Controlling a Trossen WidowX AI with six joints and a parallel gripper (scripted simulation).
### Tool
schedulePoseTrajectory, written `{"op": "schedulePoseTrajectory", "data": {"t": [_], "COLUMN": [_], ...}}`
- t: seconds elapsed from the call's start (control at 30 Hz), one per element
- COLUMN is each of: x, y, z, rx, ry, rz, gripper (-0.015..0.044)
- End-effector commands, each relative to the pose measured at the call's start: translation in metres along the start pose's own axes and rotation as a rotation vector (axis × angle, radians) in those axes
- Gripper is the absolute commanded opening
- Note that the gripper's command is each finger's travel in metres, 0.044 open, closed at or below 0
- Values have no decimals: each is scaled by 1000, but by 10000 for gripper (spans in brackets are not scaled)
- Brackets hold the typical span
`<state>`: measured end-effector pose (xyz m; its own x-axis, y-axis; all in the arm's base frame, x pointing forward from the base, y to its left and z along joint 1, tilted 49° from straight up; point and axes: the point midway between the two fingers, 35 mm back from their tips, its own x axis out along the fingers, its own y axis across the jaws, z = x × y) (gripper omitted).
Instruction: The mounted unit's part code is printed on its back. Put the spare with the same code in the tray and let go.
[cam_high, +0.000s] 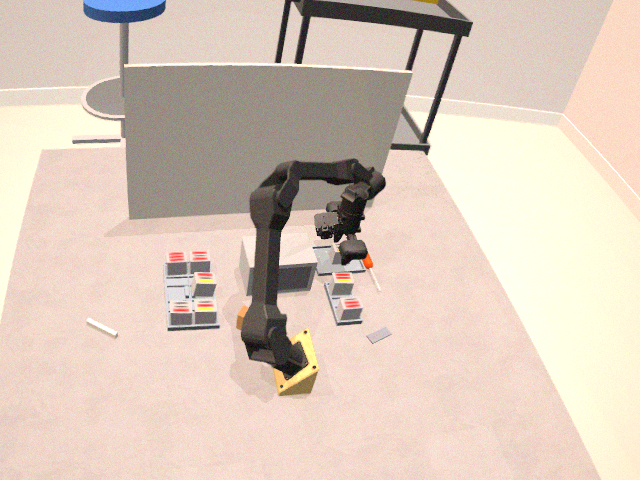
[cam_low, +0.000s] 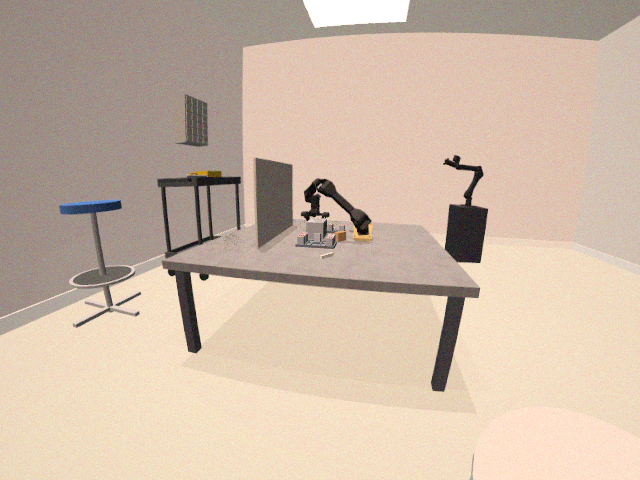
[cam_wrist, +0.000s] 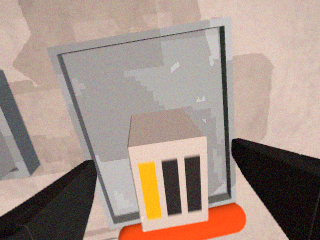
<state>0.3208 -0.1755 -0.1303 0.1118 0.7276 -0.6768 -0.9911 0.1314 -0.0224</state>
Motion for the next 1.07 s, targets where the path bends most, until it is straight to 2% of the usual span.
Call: {"op": "schedulePoseTrajectory", "data": {"t": [0.0, 0.27, 1.03], "x": [-9, -105, -107], "y": [-1, 1, 1], "z": [-1, 0, -2], "rx": [1, 20, 25], "ry": [1, 6, 15], "rz": [-1, -10, -33], "gripper": [440, 440, 440]}}
